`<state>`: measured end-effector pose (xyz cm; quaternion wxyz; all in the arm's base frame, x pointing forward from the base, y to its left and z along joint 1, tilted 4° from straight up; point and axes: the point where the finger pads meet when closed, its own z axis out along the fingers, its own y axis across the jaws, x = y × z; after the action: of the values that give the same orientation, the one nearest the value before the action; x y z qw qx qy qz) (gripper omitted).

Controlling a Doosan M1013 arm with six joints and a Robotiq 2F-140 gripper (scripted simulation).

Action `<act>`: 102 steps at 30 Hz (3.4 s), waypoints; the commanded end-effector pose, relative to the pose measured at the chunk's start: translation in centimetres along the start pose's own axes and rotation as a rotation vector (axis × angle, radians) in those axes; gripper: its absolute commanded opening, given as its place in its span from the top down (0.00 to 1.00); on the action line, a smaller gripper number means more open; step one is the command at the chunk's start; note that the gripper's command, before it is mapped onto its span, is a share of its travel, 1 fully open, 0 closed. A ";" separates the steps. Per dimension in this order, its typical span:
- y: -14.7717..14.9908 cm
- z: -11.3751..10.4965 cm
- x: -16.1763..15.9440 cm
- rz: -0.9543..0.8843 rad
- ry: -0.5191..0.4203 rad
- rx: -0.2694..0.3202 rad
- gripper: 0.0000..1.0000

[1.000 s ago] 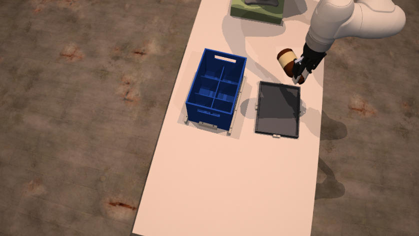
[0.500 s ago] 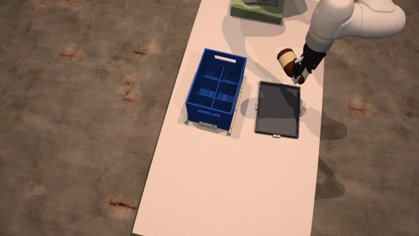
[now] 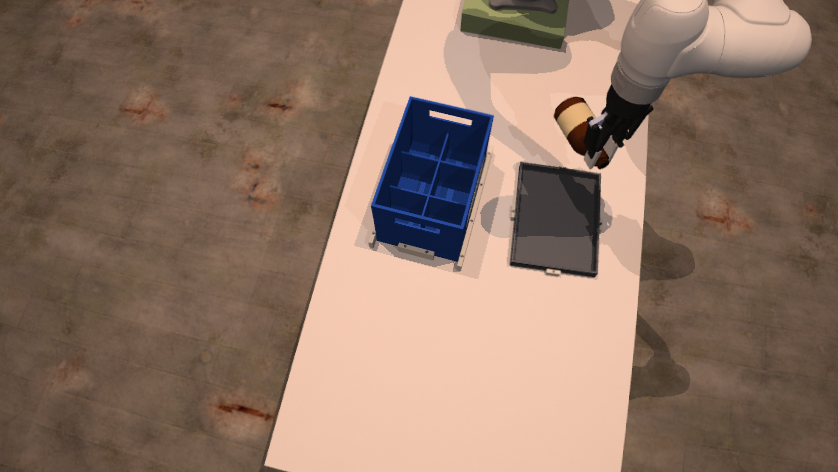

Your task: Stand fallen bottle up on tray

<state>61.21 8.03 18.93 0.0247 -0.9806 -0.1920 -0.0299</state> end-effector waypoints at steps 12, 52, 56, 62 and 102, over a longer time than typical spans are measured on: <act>0.0 0.0 0.0 0.005 0.000 0.000 0.90; 0.0 0.0 0.0 0.262 0.000 0.000 0.90; 0.0 0.0 0.0 0.262 0.000 0.000 0.90; 0.0 0.0 0.0 0.262 0.000 0.000 0.90; 0.0 0.0 0.0 0.508 0.000 0.000 0.90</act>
<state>61.21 8.03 18.92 0.0315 -0.9977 0.0553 -0.0229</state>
